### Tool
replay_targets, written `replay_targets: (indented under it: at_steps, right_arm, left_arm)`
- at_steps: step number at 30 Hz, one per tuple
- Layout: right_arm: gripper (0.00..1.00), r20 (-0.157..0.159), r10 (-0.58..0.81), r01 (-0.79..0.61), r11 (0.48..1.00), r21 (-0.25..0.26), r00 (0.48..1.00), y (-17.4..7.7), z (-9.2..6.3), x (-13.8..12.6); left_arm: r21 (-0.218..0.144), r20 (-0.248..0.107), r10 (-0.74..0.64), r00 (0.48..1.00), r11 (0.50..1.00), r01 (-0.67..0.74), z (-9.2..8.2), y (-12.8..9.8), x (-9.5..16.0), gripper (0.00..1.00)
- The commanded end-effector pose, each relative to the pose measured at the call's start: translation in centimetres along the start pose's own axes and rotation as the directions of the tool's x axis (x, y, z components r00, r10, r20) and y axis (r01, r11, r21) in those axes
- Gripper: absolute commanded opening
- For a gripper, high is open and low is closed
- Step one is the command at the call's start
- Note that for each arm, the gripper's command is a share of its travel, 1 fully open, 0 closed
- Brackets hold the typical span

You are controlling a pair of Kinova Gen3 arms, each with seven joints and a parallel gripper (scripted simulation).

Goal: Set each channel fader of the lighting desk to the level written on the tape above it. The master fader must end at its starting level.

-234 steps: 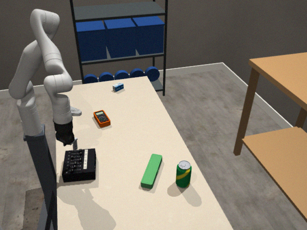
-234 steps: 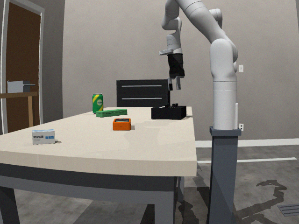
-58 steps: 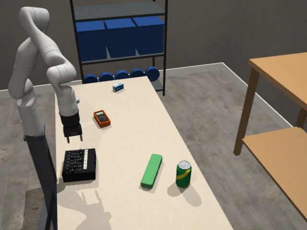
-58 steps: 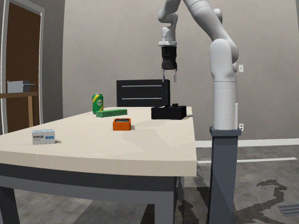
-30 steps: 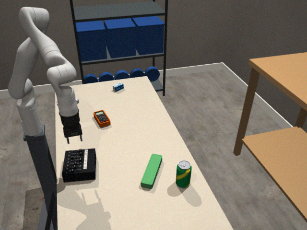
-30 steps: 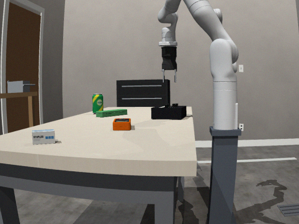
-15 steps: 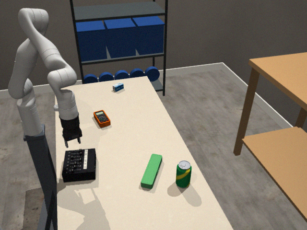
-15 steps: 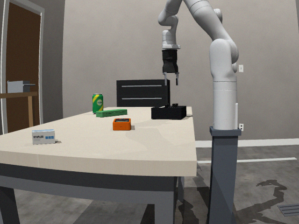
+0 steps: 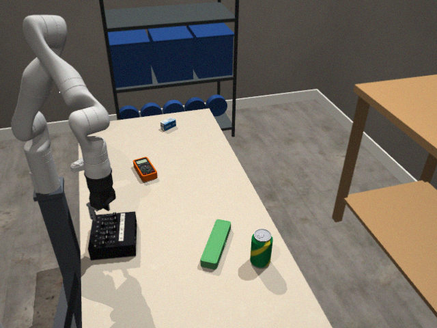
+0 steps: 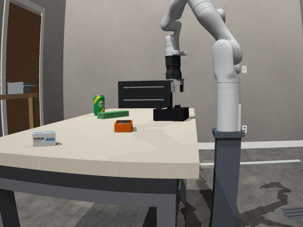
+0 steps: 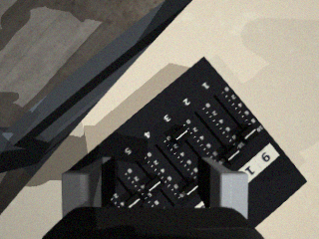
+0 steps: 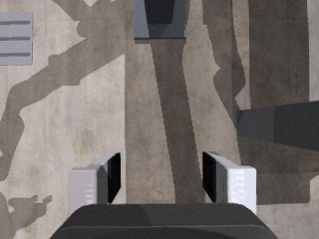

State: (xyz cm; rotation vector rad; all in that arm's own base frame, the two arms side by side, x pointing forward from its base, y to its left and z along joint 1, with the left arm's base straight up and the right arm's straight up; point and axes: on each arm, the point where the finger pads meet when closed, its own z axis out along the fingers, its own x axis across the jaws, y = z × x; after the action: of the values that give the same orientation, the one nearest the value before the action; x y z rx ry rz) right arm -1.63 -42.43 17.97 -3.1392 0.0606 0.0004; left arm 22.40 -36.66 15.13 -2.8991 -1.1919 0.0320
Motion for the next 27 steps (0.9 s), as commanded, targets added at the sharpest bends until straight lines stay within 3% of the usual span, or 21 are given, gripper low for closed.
replay_targets:
  at_steps: [1,8,10,21,27]
  right_arm:
    - [1.0,0.0,0.0,0.0,1.0,-0.002,1.0,0.0,-0.1,0.0]
    - [1.0,0.0,0.0,0.0,1.0,-0.002,1.0,0.0,-0.1,0.0]
    - [1.0,0.0,0.0,0.0,1.0,-0.002,1.0,0.0,-0.1,0.0]
    - [1.0,0.0,0.0,0.0,1.0,-0.002,1.0,0.0,-0.1,0.0]
    - [1.0,0.0,0.0,0.0,1.0,-0.002,1.0,0.0,-0.1,0.0]
  left_arm:
    - [-0.006,-0.006,-0.156,0.988,0.988,0.156,0.8,0.0,-0.5,1.0]
    - [-0.011,-0.006,-0.396,0.918,0.918,0.396,2.1,0.0,-1.1,1.0]
    - [-0.011,-0.006,-0.396,0.918,0.918,0.396,2.1,0.0,-1.1,1.0]
    - [-0.019,-0.004,-0.607,0.795,0.795,0.607,3.3,0.2,-1.5,1.0]
    - [-0.021,-0.004,-0.635,0.773,0.773,0.635,3.5,0.2,-1.6,1.0]
